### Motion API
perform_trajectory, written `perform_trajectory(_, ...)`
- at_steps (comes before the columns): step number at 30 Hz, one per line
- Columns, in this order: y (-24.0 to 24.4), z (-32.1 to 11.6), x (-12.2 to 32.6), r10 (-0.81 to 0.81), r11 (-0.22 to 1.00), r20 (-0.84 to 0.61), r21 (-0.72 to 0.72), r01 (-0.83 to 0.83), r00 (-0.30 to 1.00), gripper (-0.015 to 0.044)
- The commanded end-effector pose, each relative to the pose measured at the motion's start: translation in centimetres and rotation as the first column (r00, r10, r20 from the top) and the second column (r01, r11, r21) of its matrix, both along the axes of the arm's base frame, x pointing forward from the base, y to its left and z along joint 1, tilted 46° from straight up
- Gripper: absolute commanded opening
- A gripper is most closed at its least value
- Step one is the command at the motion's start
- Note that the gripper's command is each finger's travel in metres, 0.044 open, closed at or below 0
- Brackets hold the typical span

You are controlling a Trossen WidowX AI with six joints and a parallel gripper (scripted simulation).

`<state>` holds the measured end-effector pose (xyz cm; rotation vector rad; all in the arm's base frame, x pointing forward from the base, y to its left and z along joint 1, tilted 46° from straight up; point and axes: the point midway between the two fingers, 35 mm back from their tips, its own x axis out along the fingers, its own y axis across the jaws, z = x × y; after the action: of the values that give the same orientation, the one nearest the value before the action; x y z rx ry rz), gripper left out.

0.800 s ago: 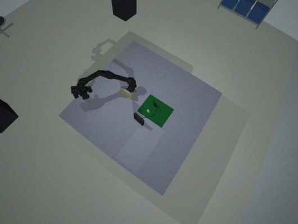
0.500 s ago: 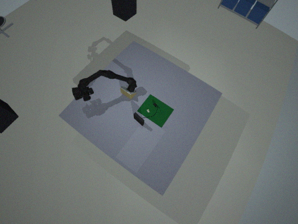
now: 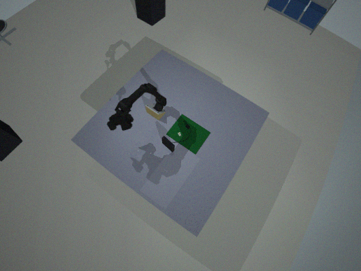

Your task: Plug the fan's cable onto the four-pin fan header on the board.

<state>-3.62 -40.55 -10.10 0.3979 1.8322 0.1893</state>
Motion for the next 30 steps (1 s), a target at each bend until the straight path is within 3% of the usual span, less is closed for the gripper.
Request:
perform_trajectory(1, 0.9, 2.3, 5.5, -0.014, 1.0, 0.05, -0.011, 0.014, 0.999, 0.044)
perform_trajectory(8, 5.5, 7.2, 16.9, -0.06, 0.998, 0.137, 0.014, 0.058, 0.989, 0.044)
perform_trajectory(17, 16.5, 13.7, 28.0, -0.119, 0.986, 0.208, 0.142, 0.09, 0.971, 0.044)
perform_trajectory(23, 25.7, 18.1, 32.1, -0.16, 0.959, 0.199, 0.262, 0.105, 0.967, 0.044)
perform_trajectory(30, 35.6, 22.6, 33.2, -0.189, 0.911, 0.132, 0.393, 0.124, 0.973, 0.044)
